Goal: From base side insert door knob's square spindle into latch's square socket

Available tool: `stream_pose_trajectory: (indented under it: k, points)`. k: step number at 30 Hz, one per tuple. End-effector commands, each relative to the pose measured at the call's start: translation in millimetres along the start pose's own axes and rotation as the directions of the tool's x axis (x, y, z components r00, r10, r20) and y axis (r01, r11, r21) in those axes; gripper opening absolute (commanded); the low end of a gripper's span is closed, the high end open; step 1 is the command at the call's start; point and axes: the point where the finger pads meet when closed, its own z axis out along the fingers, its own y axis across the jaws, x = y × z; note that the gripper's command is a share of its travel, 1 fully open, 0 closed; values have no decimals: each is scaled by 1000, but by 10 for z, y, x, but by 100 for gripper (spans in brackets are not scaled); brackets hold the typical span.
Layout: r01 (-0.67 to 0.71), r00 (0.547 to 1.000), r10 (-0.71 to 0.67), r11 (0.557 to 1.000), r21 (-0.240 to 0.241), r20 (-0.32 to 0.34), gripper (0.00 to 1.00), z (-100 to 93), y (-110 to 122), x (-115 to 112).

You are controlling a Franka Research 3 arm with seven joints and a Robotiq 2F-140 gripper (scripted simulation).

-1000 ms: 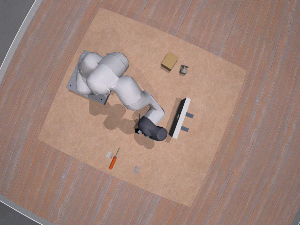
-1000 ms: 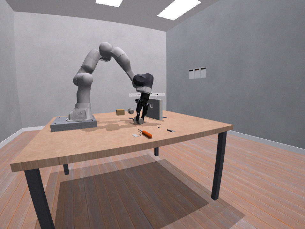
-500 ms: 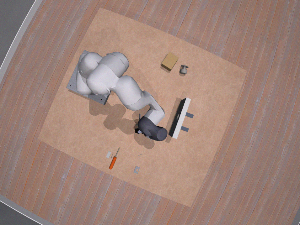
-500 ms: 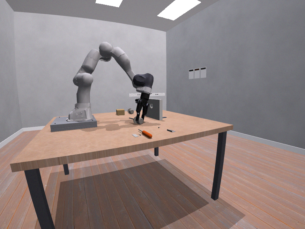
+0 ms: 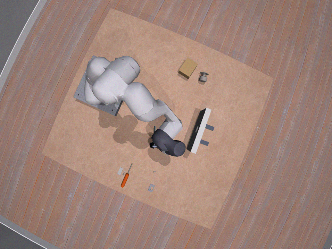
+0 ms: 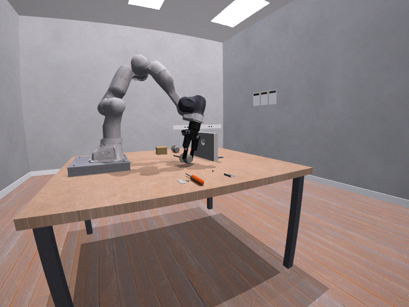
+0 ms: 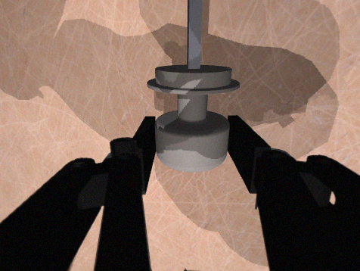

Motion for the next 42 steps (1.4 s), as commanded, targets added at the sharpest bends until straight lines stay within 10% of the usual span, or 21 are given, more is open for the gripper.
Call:
stream_pose_trajectory:
  k: [1,42]
  points:
    - [-3,1000,3,1000,8,-3,42,-86,-56,12]
    - [-3,1000,3,1000,8,-3,42,-467,-191,15]
